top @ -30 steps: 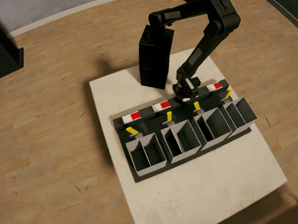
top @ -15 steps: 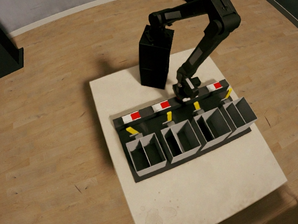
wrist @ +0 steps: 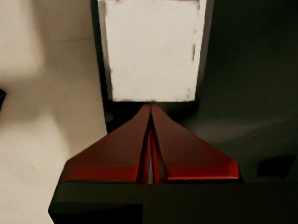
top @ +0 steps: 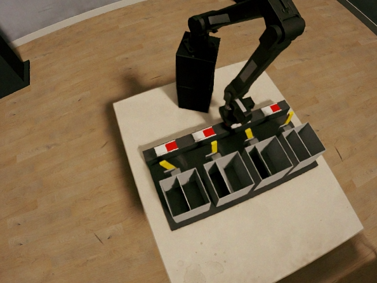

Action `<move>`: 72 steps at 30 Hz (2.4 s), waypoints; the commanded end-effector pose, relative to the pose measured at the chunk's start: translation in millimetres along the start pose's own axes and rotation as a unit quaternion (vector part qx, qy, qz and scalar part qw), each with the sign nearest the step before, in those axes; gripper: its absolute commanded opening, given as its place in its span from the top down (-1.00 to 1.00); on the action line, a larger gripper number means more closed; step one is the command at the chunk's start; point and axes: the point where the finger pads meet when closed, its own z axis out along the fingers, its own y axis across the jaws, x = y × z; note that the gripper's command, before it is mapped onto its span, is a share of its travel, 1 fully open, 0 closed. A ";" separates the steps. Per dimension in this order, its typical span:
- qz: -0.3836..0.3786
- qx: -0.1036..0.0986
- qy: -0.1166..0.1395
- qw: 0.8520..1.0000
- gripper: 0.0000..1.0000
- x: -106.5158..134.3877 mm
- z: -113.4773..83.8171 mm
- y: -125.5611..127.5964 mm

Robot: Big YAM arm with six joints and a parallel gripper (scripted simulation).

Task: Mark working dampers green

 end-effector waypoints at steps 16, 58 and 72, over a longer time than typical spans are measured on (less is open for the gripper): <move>-0.001 0.007 -0.001 1.000 1.00 -11.0 -3.4 -7.3; -0.001 0.009 -0.002 1.000 1.00 -33.9 -4.4 -8.9; -0.001 0.009 -0.003 1.000 1.00 -41.4 -4.4 -9.0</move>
